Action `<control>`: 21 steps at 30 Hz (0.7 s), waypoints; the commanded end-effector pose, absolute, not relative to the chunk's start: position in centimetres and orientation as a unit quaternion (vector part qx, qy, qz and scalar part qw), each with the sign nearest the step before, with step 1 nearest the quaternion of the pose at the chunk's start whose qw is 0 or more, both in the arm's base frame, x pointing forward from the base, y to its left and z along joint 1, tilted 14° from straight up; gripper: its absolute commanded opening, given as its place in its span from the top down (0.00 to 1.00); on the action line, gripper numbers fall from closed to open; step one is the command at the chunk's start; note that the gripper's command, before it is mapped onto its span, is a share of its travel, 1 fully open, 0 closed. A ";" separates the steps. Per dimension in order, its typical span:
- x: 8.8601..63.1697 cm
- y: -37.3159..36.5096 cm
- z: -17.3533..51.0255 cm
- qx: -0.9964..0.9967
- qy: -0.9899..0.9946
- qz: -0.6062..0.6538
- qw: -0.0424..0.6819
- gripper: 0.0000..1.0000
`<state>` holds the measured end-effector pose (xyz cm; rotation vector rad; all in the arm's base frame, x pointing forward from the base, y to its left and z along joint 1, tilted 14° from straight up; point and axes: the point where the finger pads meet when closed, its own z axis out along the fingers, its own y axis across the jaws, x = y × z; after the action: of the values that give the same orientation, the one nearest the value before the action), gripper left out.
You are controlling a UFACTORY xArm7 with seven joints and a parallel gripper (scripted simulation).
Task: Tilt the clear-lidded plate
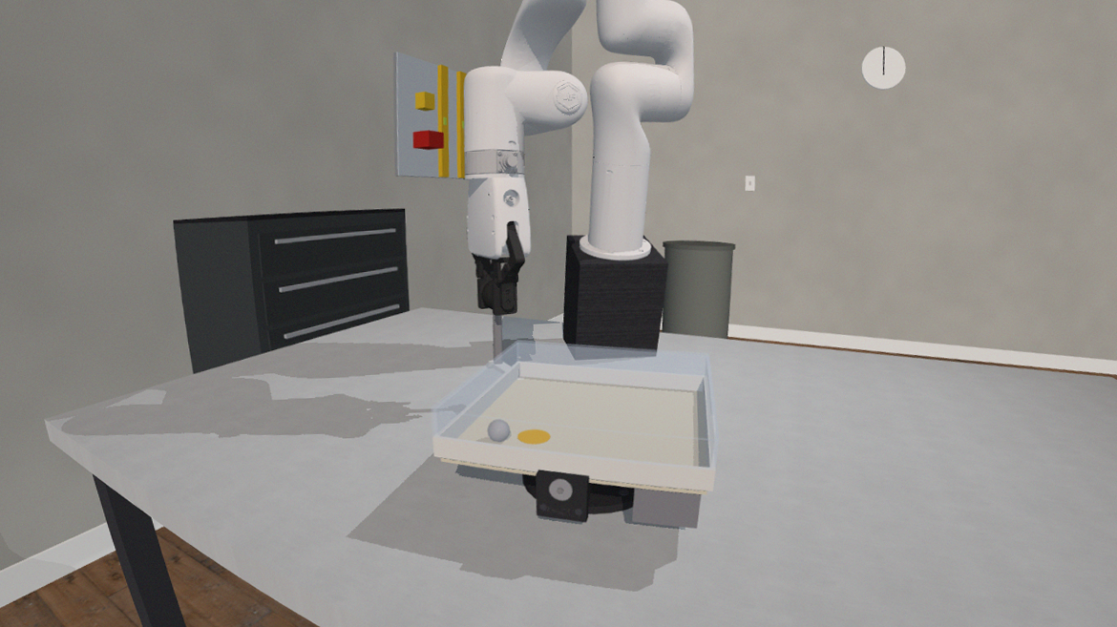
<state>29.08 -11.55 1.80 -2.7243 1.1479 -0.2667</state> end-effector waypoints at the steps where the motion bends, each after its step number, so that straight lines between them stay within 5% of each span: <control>1: 29.4 -11.8 1.9 -0.914 0.385 -0.091 0.087 1.00; 21: 29.1 -11.5 1.9 -0.914 0.385 -0.091 0.087 1.00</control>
<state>29.06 -11.52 1.85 -2.7238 1.1497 -0.2705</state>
